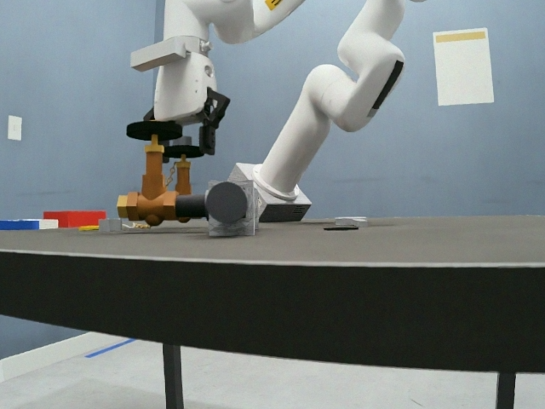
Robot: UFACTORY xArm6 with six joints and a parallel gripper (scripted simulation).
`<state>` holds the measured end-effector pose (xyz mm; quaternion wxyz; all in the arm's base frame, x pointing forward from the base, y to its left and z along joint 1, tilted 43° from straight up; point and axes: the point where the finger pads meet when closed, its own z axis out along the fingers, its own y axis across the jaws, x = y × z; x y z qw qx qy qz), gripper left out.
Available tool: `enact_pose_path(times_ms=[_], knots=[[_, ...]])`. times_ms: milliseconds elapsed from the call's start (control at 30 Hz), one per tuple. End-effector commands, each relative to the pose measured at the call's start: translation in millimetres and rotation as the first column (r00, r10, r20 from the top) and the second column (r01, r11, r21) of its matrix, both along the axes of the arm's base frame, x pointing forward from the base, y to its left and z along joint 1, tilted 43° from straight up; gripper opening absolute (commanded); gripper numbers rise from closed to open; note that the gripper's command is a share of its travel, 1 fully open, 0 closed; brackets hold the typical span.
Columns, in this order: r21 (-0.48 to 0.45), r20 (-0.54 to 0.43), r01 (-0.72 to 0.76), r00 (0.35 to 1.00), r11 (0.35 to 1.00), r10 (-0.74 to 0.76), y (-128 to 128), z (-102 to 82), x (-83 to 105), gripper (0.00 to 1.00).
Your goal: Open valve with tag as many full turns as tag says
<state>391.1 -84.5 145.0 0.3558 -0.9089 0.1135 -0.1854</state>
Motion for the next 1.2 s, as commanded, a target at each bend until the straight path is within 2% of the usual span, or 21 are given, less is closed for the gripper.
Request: enact_pose_path(times_ms=[0, 200, 433, 500, 533, 667, 867, 1133, 1167], knots=[[0.081, -0.185, 0.196, 0.966, 0.977, -0.178, -1.1, 0.7, 0.6, 1.00], [0.136, -0.340, 0.374, 0.887, 0.917, -0.312, -1.1, 0.7, 0.6, 1.00], [0.156, -0.536, 0.586, 0.726, 0.795, -0.431, -1.1, 0.7, 0.6, 1.00], [0.156, -0.536, 0.586, 0.726, 0.795, -0.431, -1.1, 0.7, 0.6, 1.00], [0.145, -0.613, 0.665, 0.641, 0.733, -0.461, -1.1, 0.7, 0.6, 1.00], [0.118, -0.693, 0.743, 0.537, 0.659, -0.481, -1.1, 0.7, 0.6, 1.00], [0.027, -0.814, 0.851, 0.323, 0.525, -0.483, -1.1, 0.7, 0.6, 1.00], [0.026, -0.815, 0.852, 0.321, 0.523, -0.482, -1.1, 0.7, 0.6, 1.00], [0.026, -0.815, 0.852, 0.321, 0.523, -0.482, -1.1, 0.7, 0.6, 0.00]])
